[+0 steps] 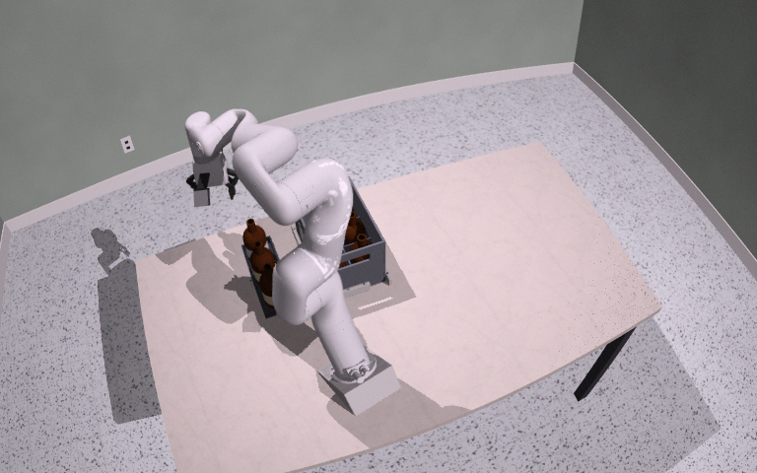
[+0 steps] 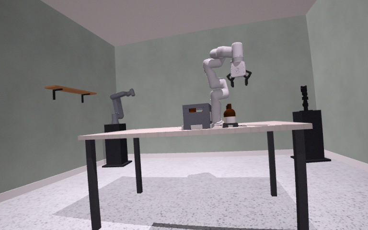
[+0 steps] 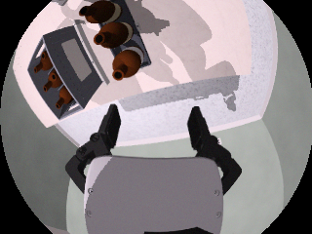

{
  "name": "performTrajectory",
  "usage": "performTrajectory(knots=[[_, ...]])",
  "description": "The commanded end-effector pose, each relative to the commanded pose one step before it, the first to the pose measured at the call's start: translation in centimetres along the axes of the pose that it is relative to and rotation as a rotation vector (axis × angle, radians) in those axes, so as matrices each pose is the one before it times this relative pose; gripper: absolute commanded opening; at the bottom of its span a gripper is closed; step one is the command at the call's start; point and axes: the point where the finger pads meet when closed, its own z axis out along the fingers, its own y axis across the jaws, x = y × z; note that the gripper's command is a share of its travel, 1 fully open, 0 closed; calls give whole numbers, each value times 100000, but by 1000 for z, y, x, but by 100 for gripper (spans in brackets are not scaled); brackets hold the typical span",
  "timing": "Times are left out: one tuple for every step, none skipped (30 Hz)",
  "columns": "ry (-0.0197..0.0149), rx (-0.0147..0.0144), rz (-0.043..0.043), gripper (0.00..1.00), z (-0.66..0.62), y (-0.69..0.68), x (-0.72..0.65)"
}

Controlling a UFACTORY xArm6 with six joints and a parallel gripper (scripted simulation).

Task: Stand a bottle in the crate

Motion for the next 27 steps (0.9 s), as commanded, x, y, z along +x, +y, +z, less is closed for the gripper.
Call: performTrajectory(knots=[[-292, -326, 40, 100, -172, 49, -68], [0, 0, 0, 100, 0, 0, 0], [0, 0, 0, 100, 0, 0, 0], [0, 0, 0, 100, 0, 0, 0], [0, 0, 0, 100, 0, 0, 0], [0, 0, 0, 100, 0, 0, 0], [0, 0, 0, 100, 0, 0, 0], [0, 0, 0, 100, 0, 0, 0], [0, 0, 0, 100, 0, 0, 0], [0, 0, 0, 100, 0, 0, 0], [0, 0, 0, 100, 0, 0, 0], [0, 0, 0, 100, 0, 0, 0], [0, 0, 0, 100, 0, 0, 0], [0, 0, 0, 100, 0, 0, 0], [0, 0, 0, 100, 0, 0, 0], [0, 0, 0, 100, 0, 0, 0], [0, 0, 0, 100, 0, 0, 0], [8, 11, 9, 100, 5, -11, -5], [54, 71, 61, 100, 31, -74, -35], [137, 178, 155, 100, 79, -189, -88], [249, 318, 285, 100, 143, -344, -158], [384, 472, 444, 100, 216, -529, -238], [532, 620, 628, 100, 293, -734, -322], [688, 744, 832, 100, 368, -950, -402], [840, 826, 1053, 100, 436, -1169, -474], [979, 850, 1287, 100, 491, -1382, -532], [1091, 809, 1526, 100, 531, -1582, -573]])
